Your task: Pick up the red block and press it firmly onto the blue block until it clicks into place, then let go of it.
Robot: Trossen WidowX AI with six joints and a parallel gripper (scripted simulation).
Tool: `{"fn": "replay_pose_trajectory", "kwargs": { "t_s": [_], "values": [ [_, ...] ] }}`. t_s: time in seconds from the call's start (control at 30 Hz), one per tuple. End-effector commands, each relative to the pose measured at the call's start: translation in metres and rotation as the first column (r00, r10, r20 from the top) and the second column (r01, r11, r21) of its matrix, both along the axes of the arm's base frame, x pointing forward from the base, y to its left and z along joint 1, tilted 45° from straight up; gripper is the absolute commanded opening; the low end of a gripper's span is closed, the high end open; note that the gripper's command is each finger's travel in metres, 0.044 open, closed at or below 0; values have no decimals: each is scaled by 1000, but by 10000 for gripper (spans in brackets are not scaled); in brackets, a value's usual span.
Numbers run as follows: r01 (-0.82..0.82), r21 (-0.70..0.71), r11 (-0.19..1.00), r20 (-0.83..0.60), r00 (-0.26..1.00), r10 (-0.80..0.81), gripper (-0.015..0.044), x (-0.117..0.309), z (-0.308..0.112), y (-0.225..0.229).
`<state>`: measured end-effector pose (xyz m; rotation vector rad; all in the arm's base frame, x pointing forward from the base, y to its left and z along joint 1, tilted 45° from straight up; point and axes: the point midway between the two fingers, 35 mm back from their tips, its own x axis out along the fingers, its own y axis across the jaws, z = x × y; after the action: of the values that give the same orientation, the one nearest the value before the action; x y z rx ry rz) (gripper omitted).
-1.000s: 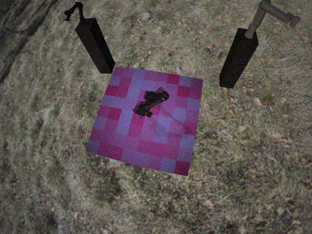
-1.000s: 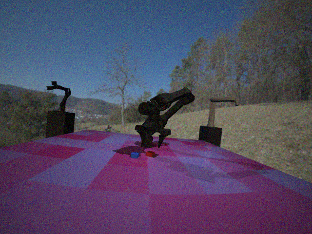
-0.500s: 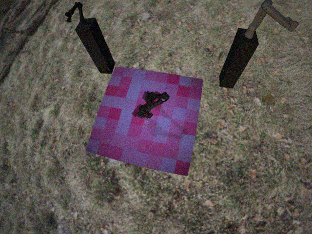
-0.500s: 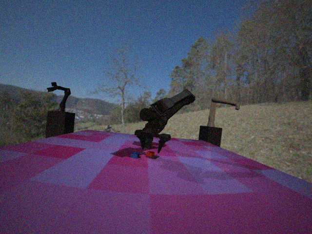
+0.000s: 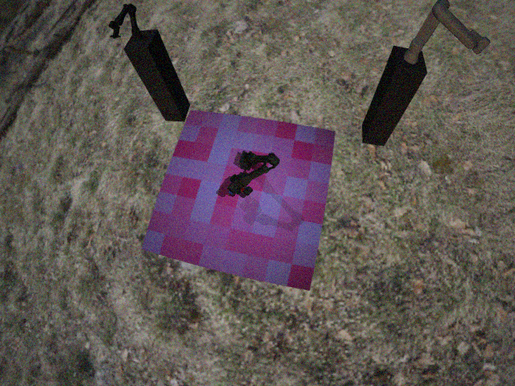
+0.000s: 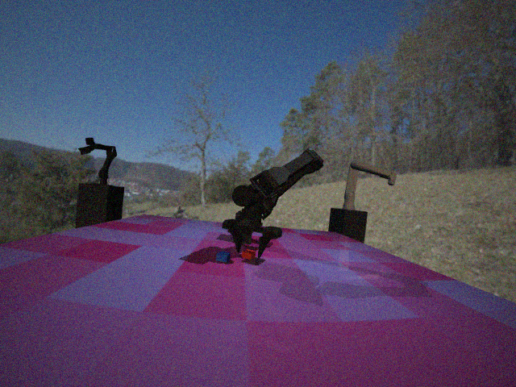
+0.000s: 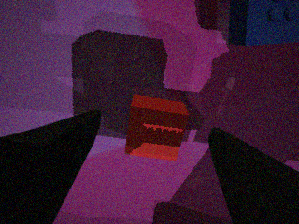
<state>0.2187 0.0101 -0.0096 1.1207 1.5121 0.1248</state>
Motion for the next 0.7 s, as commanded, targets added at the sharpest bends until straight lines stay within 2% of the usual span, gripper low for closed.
{"fn": "replay_pose_trajectory", "kwargs": {
  "t_s": [0.0, 0.13, 0.43, 0.57, 0.67],
  "values": [
    [4, 6, 1000, 0, 1000, -4, 256, 0, 0, 1],
    [4, 6, 1000, 0, 1000, -4, 151, 0, 0, 1],
    [4, 6, 1000, 0, 1000, -4, 91, 0, 0, 1],
    [5, 3, 1000, -1, 1000, -5, 0, 1, 3, -4],
    [6, -3, 1000, -2, 1000, -6, 0, 1, 11, -14]
  ]
}}
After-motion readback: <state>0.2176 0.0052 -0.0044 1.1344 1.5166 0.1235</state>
